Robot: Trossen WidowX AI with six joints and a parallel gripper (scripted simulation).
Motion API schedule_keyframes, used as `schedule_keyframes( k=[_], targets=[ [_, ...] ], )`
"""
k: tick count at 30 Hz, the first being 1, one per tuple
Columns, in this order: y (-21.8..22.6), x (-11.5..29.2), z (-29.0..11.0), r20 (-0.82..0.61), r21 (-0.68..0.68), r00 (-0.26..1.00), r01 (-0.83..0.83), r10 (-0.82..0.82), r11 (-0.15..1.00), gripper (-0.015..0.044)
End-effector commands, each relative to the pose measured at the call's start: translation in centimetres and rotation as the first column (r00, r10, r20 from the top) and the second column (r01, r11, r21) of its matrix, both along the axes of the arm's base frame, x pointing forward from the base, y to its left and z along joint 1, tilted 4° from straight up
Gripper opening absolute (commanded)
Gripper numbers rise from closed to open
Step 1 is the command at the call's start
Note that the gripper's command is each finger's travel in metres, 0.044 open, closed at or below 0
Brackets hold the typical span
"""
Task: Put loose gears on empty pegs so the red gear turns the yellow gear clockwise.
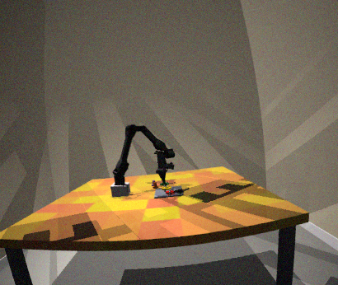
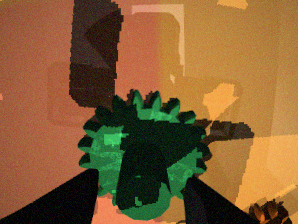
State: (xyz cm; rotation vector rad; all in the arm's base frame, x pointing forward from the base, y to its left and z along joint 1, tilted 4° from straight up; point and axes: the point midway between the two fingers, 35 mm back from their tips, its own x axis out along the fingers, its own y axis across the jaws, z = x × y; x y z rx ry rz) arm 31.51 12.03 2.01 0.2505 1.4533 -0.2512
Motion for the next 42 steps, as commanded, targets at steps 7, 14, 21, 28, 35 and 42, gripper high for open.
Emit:
schedule_keyframes(
  k=[7,14,21,28,35,42],
  targets=[
    [0.0,0.0,-0.1,-0.002,-0.003,1.000,0.000,0.000,1.000,0.0032],
    [0.0,0.0,-0.1,-0.002,-0.003,1.000,0.000,0.000,1.000,0.0000],
    [0.2,0.2,1.2,-0.001,-0.003,1.000,0.000,0.000,1.000,0.0000],
    [0.4,0.3,3.0,0.000,-0.004,1.000,-0.005,0.005,1.000,0.0000],
    [0.6,0.4,4.8,0.001,-0.004,1.000,-0.006,0.006,1.000,0.0000],
    [0.7,0.4,6.6,0.001,-0.003,1.000,-0.005,0.005,1.000,0.0000]
  ],
)
